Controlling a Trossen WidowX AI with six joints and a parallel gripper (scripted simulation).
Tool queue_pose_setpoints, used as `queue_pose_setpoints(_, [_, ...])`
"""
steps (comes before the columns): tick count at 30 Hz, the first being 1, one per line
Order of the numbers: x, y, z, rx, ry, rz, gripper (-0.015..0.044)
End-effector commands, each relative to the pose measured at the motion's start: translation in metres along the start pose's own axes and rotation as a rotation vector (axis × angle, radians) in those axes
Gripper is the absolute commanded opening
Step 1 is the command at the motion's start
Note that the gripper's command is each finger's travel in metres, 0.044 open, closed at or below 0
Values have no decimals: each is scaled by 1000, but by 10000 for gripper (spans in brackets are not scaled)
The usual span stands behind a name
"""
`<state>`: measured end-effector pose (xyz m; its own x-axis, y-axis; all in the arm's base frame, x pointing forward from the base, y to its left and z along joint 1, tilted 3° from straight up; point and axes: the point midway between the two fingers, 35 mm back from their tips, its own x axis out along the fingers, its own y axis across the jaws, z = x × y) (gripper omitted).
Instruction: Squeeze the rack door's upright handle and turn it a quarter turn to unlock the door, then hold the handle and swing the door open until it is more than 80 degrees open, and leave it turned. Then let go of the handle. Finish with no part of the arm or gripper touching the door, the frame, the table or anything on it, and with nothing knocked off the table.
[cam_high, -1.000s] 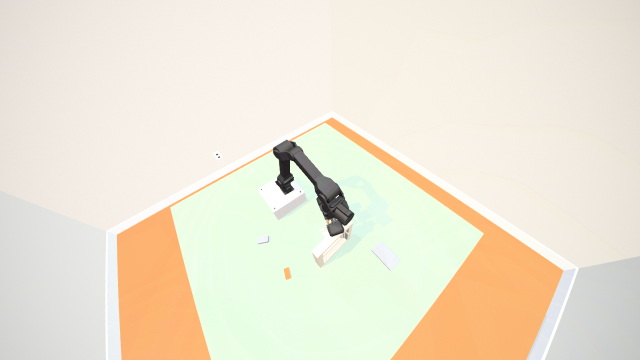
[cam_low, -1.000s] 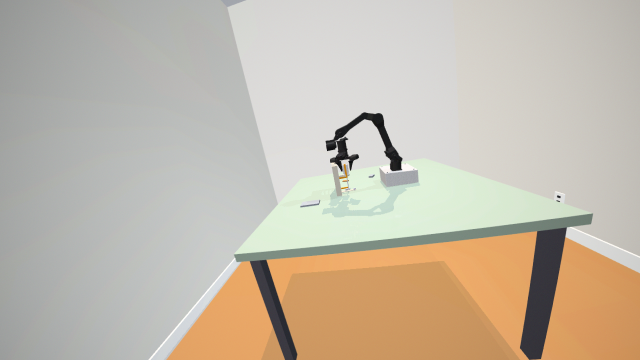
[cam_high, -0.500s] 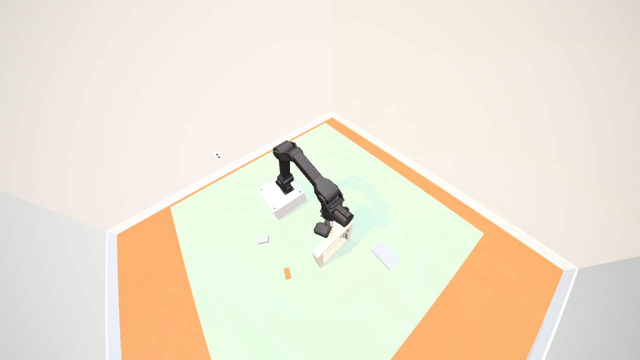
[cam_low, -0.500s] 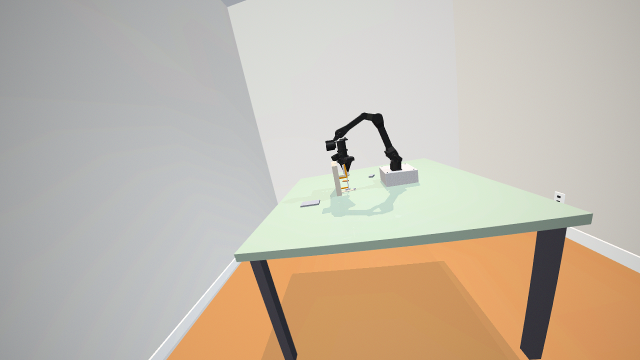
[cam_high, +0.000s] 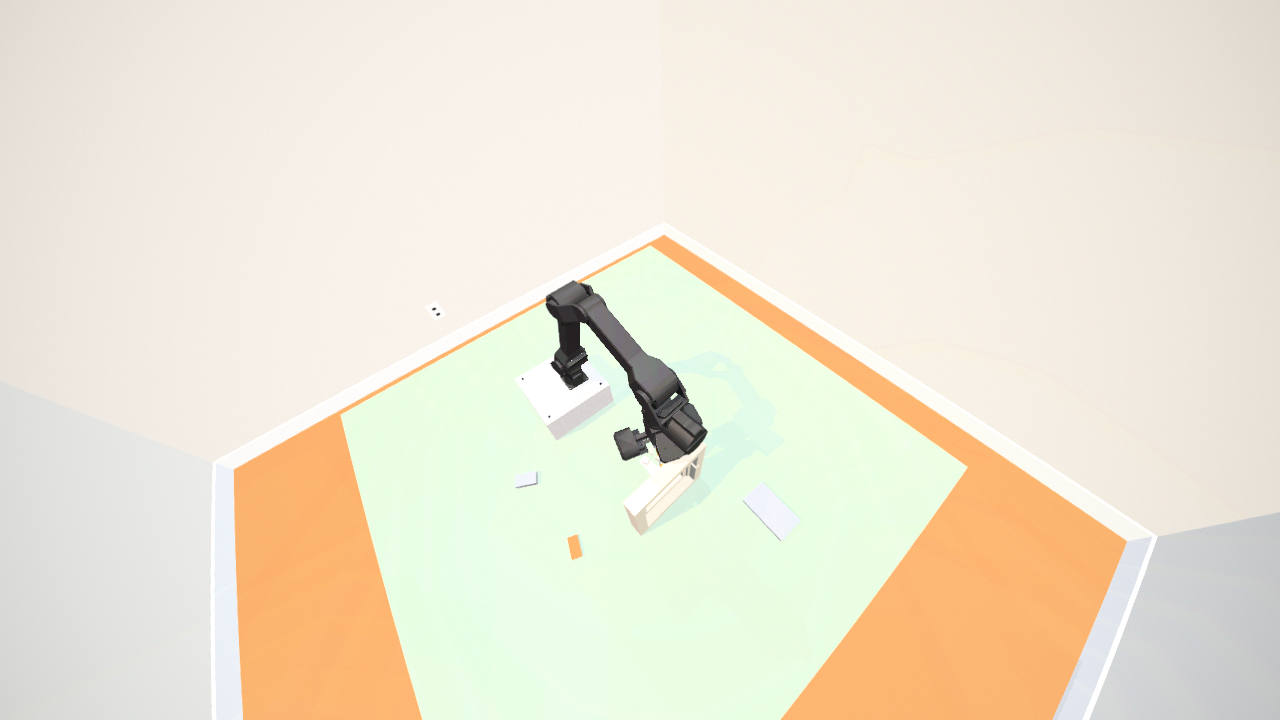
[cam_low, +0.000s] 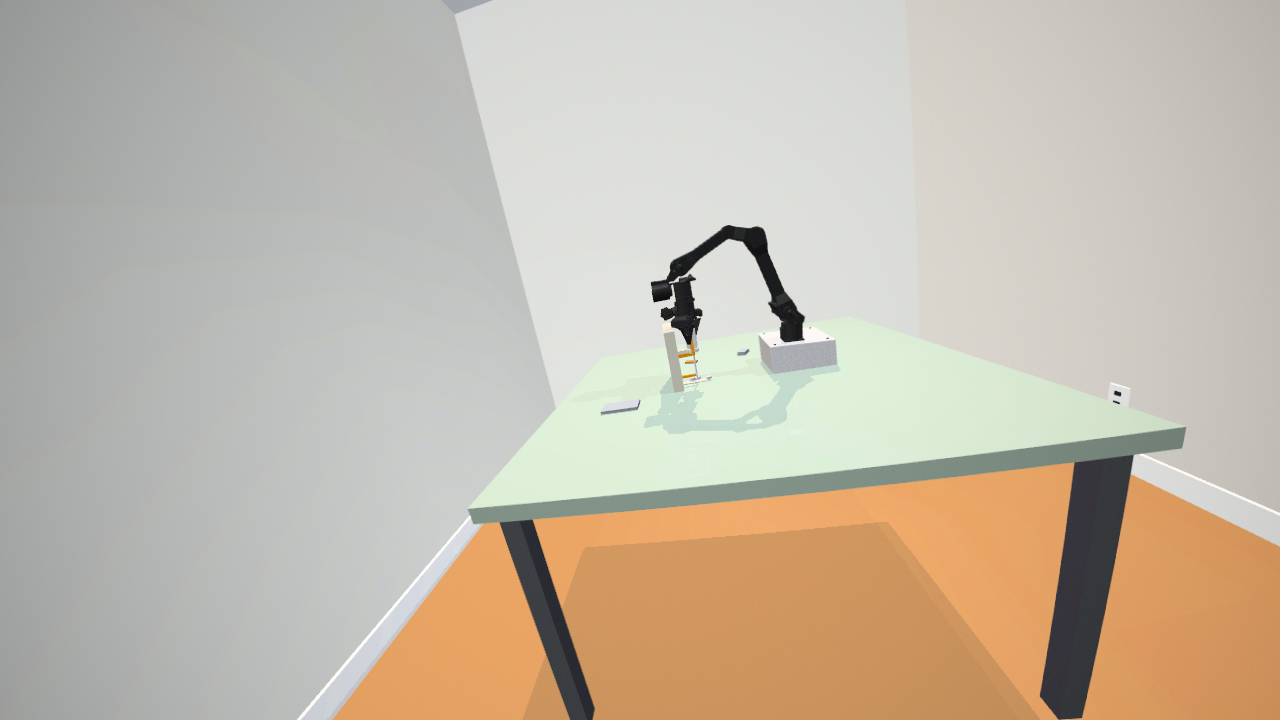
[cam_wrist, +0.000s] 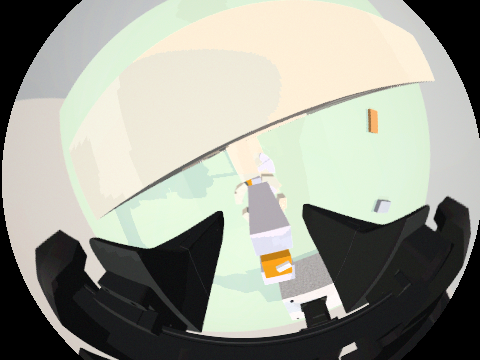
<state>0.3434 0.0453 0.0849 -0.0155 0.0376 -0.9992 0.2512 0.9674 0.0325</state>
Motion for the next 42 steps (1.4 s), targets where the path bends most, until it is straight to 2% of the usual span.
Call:
queue_pose_setpoints(1, [1, 0, 0, 184, 0, -3, 290])
queue_pose_setpoints(25, [1, 0, 0, 1364, -2, -3, 290])
queue_pose_setpoints(36, [1, 0, 0, 1397, -2, -3, 290])
queue_pose_setpoints(42, [1, 0, 0, 1397, -2, -3, 250])
